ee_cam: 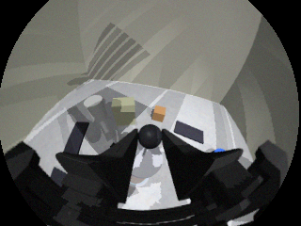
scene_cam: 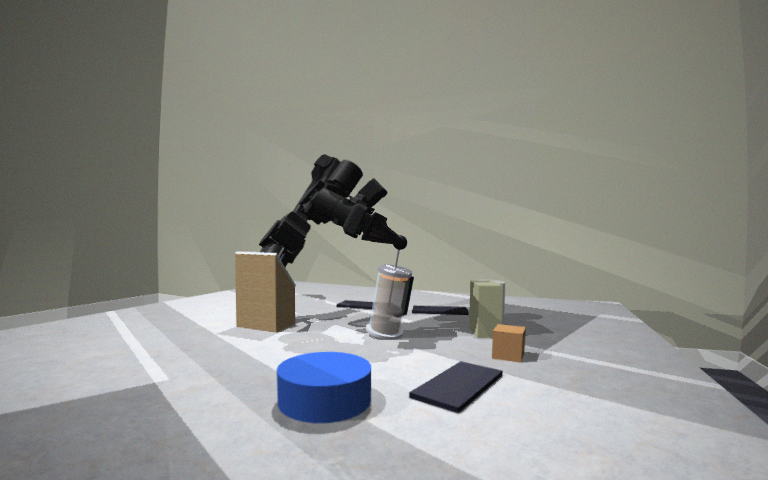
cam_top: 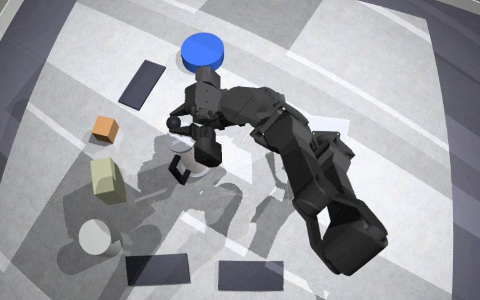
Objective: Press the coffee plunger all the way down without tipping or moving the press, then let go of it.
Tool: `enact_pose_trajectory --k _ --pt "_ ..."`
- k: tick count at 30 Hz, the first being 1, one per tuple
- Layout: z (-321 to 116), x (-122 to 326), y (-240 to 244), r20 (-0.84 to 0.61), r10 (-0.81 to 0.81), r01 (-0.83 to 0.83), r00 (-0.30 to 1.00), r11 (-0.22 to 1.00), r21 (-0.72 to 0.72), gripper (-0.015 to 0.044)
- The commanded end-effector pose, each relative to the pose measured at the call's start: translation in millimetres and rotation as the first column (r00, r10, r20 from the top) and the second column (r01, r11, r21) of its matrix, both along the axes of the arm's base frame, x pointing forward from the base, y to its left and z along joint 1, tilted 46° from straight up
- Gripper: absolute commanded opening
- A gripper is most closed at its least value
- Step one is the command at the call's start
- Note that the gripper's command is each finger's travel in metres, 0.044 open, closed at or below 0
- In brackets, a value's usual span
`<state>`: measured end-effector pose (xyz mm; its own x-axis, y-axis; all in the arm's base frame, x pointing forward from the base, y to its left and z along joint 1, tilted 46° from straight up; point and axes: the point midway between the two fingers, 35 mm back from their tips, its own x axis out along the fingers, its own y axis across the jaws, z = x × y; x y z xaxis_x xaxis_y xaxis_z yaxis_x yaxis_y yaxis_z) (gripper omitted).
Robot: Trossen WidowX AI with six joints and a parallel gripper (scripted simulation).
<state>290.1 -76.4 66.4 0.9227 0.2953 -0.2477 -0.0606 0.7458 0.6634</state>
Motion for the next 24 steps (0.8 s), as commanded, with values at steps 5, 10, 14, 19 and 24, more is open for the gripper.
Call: enact_pose_trajectory --k 5,10,14,19,24 --pt "-18 0 20 -0.055 0.042 -0.039 0.998 0.997 0.062 0.0116" --pt "-18 3 19 -0.054 0.042 -0.039 0.998 0.997 0.062 0.0116" --pt "-19 4 18 -0.054 0.042 -0.039 0.998 0.997 0.062 0.0116" --pt "-19 6 17 -0.054 0.042 -0.039 0.998 0.997 0.062 0.0116" --pt "-19 7 16 -0.054 0.042 -0.039 0.998 0.997 0.062 0.0116"
